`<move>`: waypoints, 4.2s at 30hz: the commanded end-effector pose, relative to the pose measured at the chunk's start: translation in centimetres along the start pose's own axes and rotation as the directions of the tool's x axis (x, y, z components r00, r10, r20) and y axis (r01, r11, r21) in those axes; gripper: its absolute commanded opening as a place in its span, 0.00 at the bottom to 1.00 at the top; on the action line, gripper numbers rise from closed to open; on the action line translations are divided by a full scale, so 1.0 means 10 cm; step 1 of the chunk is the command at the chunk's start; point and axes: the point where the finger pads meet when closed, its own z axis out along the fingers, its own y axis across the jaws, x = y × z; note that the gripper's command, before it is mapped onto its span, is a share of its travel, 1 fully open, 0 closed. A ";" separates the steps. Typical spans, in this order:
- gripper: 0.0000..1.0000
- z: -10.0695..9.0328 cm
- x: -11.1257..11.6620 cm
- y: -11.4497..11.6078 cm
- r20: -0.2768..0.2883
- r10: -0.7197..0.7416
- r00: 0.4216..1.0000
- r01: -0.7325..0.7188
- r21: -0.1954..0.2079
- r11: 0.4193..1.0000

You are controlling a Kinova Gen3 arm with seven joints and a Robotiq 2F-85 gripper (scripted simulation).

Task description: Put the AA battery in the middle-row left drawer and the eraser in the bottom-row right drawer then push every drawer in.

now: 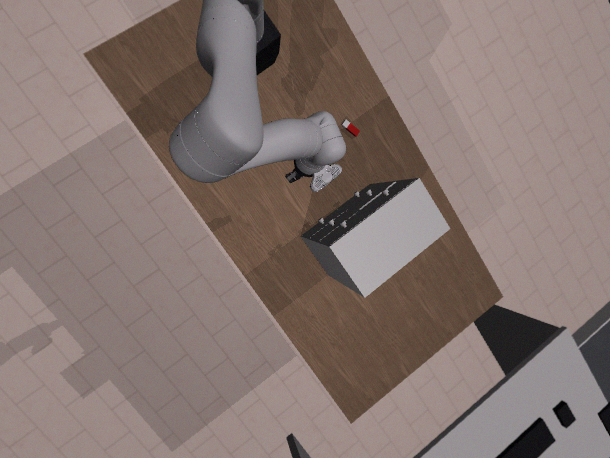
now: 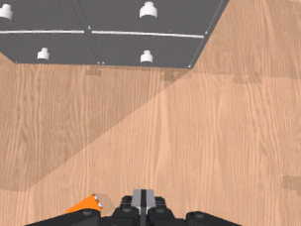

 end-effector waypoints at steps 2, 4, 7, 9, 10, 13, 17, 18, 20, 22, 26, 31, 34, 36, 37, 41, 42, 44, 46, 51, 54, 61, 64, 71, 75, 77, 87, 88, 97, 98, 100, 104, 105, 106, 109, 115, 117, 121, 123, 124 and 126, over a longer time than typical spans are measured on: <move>0.00 0.02 -0.01 0.00 -0.012 -0.002 1.000 0.002 0.000 1.000; 0.00 0.03 -0.01 0.00 -0.022 -0.002 1.000 0.002 0.000 1.000; 0.00 0.03 0.00 0.00 -0.027 -0.002 1.000 0.002 0.000 1.000; 0.00 0.04 0.00 -0.01 -0.037 -0.002 0.999 0.003 0.001 1.000; 0.00 0.05 0.01 -0.01 -0.042 -0.003 0.999 0.003 0.001 1.000; 0.00 0.07 0.01 0.00 -0.058 -0.003 0.998 0.003 0.000 1.000; 0.00 0.09 0.03 -0.01 -0.079 -0.003 0.997 0.003 0.001 1.000; 0.00 0.09 0.03 -0.01 -0.085 -0.002 0.996 0.003 0.001 1.000; 0.00 0.11 0.04 -0.01 -0.096 -0.003 0.995 0.003 0.000 1.000; 0.00 0.12 0.04 0.00 -0.108 -0.003 0.994 0.003 0.000 1.000; 0.00 0.13 0.05 0.00 -0.120 -0.003 0.993 0.003 0.000 1.000; 0.00 0.17 0.07 0.00 -0.151 -0.003 0.989 0.003 0.000 1.000; 0.00 0.19 0.08 0.00 -0.171 -0.003 0.985 0.003 0.000 1.000; 0.00 0.20 0.09 -0.01 -0.185 -0.002 0.983 0.003 0.001 1.000; 0.00 0.21 0.10 -0.01 -0.192 -0.003 0.981 0.003 0.001 1.000; 0.00 0.23 0.10 0.00 -0.206 -0.003 0.978 0.003 0.000 1.000; 0.00 0.24 0.11 0.00 -0.214 -0.003 0.977 0.003 0.000 1.000; 0.00 0.25 0.12 -0.01 -0.229 -0.003 0.973 0.003 0.001 1.000; 0.00 0.27 0.13 -0.01 -0.244 -0.003 0.970 0.003 0.001 1.000; 0.00 0.31 0.16 -0.01 -0.285 -0.002 0.959 0.003 0.001 1.000; 0.00 0.34 0.17 -0.01 -0.309 -0.003 0.951 0.003 0.000 1.000; 0.00 0.39 0.20 -0.01 -0.351 -0.003 0.936 0.003 0.000 1.000; 0.00 0.42 0.21 -0.01 -0.377 -0.002 0.926 0.003 0.001 1.000; 0.00 0.48 0.25 -0.01 -0.434 -0.002 0.901 0.003 0.001 1.000; 0.00 0.50 0.26 -0.01 -0.450 -0.002 0.893 0.003 0.001 1.000; 0.00 0.52 0.27 -0.01 -0.466 -0.002 0.885 0.003 0.001 1.000; 0.00 0.61 0.33 -0.01 -0.539 -0.002 0.842 0.003 0.001 1.000; 0.00 0.62 0.33 -0.01 -0.546 -0.002 0.838 0.003 0.001 1.000; 0.00 0.68 0.36 -0.01 -0.590 -0.001 0.808 0.003 0.001 1.000; 0.00 0.68 0.37 -0.01 -0.595 -0.001 0.803 0.003 0.001 1.000; 0.00 0.70 0.38 -0.01 -0.607 -0.001 0.795 0.003 0.001 1.000; 0.00 0.73 0.39 -0.01 -0.628 -0.001 0.778 0.003 0.001 1.000; 0.00 0.73 0.40 -0.01 -0.633 -0.001 0.774 0.003 0.001 1.000; 0.00 0.74 0.40 -0.01 -0.638 -0.001 0.770 0.003 0.001 1.000; 0.00 0.75 0.41 -0.01 -0.643 -0.001 0.766 0.003 0.001 1.000; 0.00 0.79 0.43 -0.01 -0.671 -0.001 0.742 0.003 0.001 1.000; 0.00 0.80 0.43 -0.01 -0.679 -0.001 0.734 0.003 0.001 1.000; 0.00 0.82 0.45 -0.01 -0.694 -0.001 0.720 0.002 0.001 1.000; 0.00 0.83 0.45 -0.01 -0.701 -0.001 0.713 0.003 0.001 1.000; 0.00 0.84 0.46 -0.01 -0.705 -0.001 0.709 0.003 0.001 1.000; 0.00 0.84 0.46 -0.01 -0.705 -0.001 0.709 0.003 0.001 1.000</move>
